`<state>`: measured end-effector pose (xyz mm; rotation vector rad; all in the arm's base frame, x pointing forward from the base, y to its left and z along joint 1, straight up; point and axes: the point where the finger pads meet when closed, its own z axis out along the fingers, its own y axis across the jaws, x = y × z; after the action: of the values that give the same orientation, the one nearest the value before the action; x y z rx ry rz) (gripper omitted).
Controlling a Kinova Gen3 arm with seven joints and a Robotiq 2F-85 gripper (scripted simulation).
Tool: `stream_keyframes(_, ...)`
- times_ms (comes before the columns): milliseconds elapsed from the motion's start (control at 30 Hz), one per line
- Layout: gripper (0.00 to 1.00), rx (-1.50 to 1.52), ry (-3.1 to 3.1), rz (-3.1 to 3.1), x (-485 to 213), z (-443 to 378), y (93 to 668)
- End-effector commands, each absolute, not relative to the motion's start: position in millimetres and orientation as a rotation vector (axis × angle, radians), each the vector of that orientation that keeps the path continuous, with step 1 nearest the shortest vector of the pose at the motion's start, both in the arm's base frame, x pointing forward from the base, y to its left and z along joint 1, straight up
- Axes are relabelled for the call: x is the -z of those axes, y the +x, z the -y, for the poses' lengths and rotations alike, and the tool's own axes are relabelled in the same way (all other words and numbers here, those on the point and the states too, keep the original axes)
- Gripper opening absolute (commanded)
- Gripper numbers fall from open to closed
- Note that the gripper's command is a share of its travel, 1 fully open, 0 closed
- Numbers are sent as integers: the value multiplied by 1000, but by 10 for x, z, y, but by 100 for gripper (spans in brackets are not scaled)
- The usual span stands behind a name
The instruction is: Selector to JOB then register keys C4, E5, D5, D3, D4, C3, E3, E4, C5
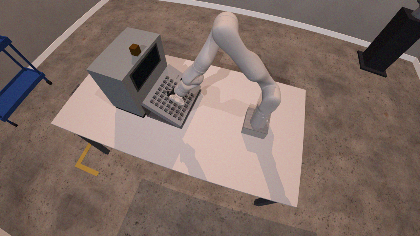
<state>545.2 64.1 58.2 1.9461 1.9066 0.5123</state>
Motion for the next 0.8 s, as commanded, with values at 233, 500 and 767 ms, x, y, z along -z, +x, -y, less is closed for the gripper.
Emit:
stream_keyframes(233, 10, -514, 1945, -1905, -534, -639, 5489)
stream_keyframes(500, 10, -514, 1945, -1905, -534, -639, 5489)
stream_keyframes(767, 10, -514, 1945, -1905, -534, -639, 5489)
